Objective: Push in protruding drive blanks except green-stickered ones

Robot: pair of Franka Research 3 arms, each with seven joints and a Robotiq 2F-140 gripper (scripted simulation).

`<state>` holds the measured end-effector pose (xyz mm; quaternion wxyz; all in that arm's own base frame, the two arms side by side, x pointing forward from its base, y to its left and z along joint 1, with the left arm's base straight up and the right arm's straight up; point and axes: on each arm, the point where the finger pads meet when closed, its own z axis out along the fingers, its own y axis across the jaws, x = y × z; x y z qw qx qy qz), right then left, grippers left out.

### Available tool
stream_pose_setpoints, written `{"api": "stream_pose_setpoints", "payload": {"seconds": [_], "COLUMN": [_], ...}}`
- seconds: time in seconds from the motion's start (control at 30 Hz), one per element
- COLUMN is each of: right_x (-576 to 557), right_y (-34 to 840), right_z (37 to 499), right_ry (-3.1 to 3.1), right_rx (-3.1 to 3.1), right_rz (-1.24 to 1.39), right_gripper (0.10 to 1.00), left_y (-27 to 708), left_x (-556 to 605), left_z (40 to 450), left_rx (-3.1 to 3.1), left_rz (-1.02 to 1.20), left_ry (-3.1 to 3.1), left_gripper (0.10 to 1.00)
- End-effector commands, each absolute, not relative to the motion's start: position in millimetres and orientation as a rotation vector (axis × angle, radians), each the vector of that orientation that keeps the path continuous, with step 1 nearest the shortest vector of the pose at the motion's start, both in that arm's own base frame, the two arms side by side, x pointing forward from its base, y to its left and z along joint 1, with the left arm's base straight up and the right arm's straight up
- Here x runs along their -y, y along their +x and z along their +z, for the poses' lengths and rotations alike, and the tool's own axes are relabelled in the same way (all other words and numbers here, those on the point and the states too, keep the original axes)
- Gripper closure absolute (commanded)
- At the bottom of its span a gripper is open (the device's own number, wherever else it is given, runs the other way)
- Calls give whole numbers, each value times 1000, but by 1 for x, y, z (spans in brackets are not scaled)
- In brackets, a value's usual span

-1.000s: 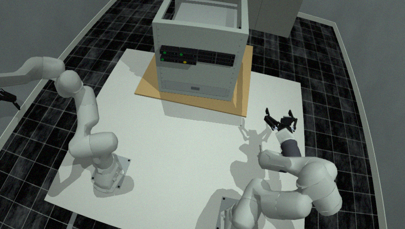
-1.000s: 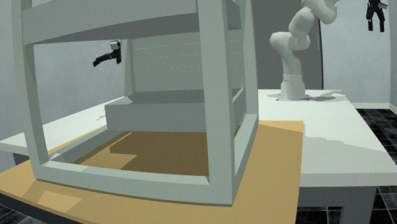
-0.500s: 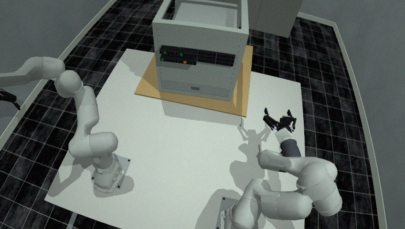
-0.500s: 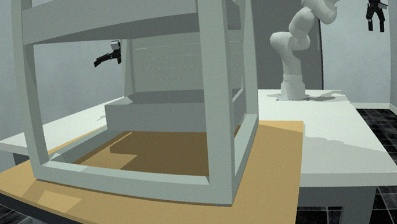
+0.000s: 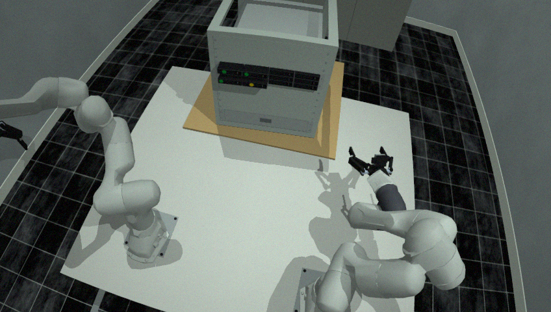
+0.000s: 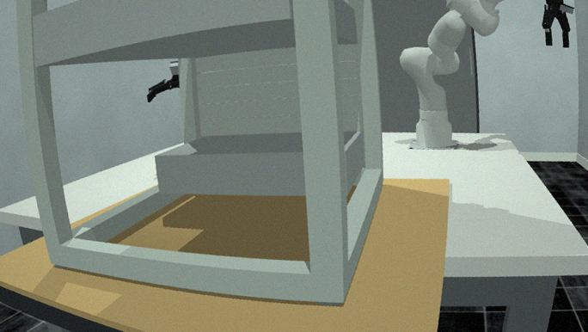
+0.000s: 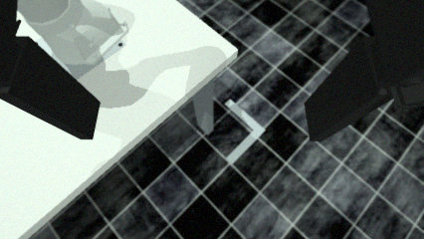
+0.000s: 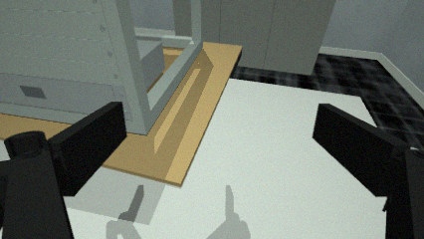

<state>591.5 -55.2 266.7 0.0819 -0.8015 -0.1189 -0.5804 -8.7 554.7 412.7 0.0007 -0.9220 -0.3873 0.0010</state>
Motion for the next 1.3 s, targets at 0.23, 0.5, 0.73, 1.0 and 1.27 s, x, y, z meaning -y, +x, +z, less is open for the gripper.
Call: {"api": "stream_pose_setpoints", "payload": {"seconds": [0.23,0.5,0.73,1.0,1.27], "right_x": [-7,-76,-115,-179,-224], "right_y": [593,583,572,545,519], "right_z": [236,205,184,146,114], "right_ry": [-2411,-2421,-2425,-2427,-2423], "right_rx": [527,748,893,1186,1484], "right_rz": [-1562,-1385,-1278,-1086,-932], "right_gripper": [98,98,98,98,98], "left_y": [-8,-8,-8,-8,-8], "left_x": [-554,-554,-554,-554,-554], "left_z": [413,413,413,413,413], "left_rx": [1224,1224,1224,1224,1224], "left_rz": [0,0,0,0,0], "left_ry": [-2893,-2893,-2893,-2893,-2893], "left_gripper": [98,98,98,98,98]}}
